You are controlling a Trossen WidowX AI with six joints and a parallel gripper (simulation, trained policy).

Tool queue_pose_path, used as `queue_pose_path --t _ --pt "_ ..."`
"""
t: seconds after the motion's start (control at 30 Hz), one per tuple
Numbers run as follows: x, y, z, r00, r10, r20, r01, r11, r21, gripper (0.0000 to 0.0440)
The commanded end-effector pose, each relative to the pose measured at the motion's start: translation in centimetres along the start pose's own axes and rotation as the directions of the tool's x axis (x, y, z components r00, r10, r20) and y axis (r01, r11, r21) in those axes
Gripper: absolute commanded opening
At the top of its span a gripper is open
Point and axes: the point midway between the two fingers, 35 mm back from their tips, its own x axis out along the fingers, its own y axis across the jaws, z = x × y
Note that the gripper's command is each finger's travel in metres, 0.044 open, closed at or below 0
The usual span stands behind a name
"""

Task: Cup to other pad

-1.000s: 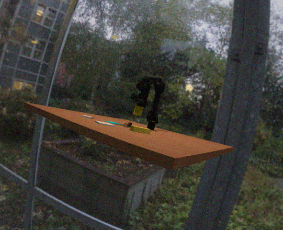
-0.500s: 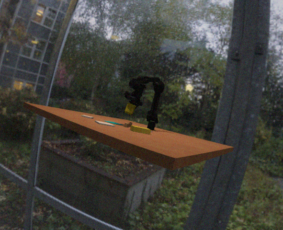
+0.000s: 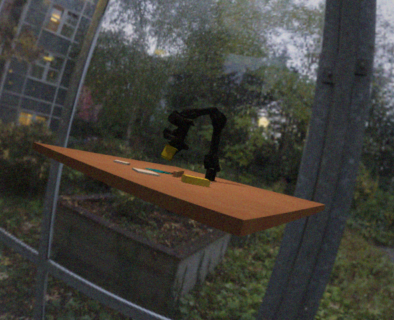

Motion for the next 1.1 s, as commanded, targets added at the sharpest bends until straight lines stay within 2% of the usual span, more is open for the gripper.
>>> queue_pose_path --t 0.0,0.3,0.57,0.7,0.87,1.07 --pt "1.1 -0.2 1.0 1.000 -0.005 0.010 0.005 1.000 0.015 0.0000" --pt "3.5 -0.7 2.5 1.000 -0.007 0.021 0.006 0.999 0.050 0.0003" --pt "5.7 -1.9 2.7 0.999 -0.025 0.021 0.023 0.998 0.058 0.0041" --pt "6.5 -2.3 2.9 0.999 -0.025 0.023 0.024 0.998 0.062 0.0074" --pt "6.2 -1.8 3.7 0.999 0.020 0.034 -0.023 0.996 0.082 0.0156" --pt "5.4 -1.5 4.4 0.997 0.064 0.043 -0.068 0.993 0.093 0.0158"
